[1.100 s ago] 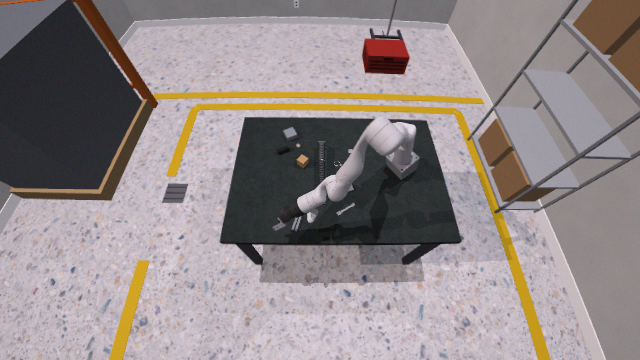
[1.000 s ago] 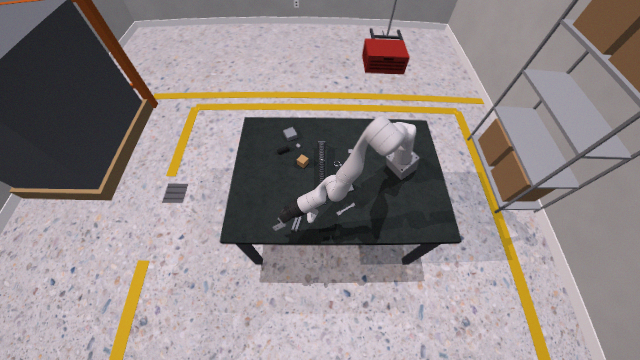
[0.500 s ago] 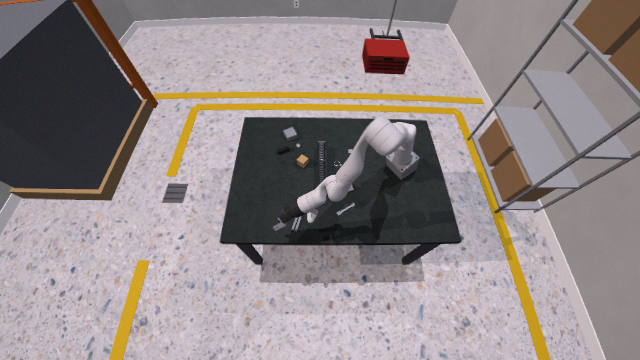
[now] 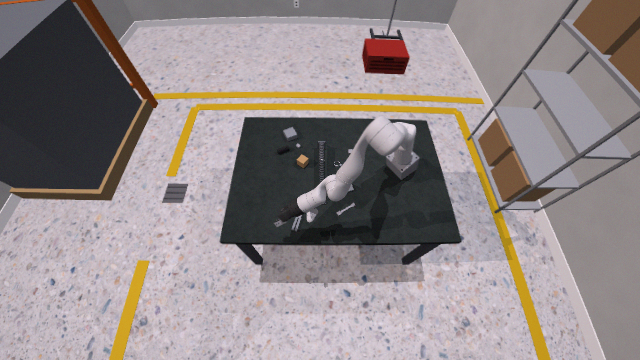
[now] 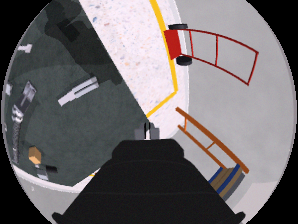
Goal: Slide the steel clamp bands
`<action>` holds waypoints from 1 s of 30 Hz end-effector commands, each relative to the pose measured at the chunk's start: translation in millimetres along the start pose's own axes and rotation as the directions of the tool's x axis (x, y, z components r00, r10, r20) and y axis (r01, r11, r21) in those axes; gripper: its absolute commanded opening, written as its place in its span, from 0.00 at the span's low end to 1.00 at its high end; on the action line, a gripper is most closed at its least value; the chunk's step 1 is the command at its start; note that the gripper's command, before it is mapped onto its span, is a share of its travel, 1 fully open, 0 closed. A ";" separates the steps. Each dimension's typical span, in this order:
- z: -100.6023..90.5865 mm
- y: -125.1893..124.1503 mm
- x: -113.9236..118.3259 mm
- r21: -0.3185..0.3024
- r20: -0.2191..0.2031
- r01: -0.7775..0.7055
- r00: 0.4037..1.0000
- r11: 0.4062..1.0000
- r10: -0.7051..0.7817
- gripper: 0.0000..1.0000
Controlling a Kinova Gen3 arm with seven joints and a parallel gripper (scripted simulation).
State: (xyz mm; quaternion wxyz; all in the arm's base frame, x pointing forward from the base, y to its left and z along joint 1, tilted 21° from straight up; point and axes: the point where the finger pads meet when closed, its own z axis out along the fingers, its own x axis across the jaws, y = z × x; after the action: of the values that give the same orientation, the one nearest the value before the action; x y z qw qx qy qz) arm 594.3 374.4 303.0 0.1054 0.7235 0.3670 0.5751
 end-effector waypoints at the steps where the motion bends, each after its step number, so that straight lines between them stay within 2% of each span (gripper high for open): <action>1: -0.3 1.9 0.7 -0.003 -0.001 -0.004 1.000 1.000 0.004 0.00; 19: -0.2 33.0 -18.9 -0.075 0.050 -0.186 0.981 0.980 0.190 0.00; 25: -1.7 52.8 -33.7 -0.130 0.074 -0.302 0.947 0.944 0.313 0.00; 30: -4.3 71.7 -50.0 -0.190 0.089 -0.414 0.896 0.890 0.436 0.00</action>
State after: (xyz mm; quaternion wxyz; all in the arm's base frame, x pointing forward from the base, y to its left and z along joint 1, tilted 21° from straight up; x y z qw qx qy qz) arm 613.7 303.1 305.8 0.0647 0.8018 0.1754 0.5676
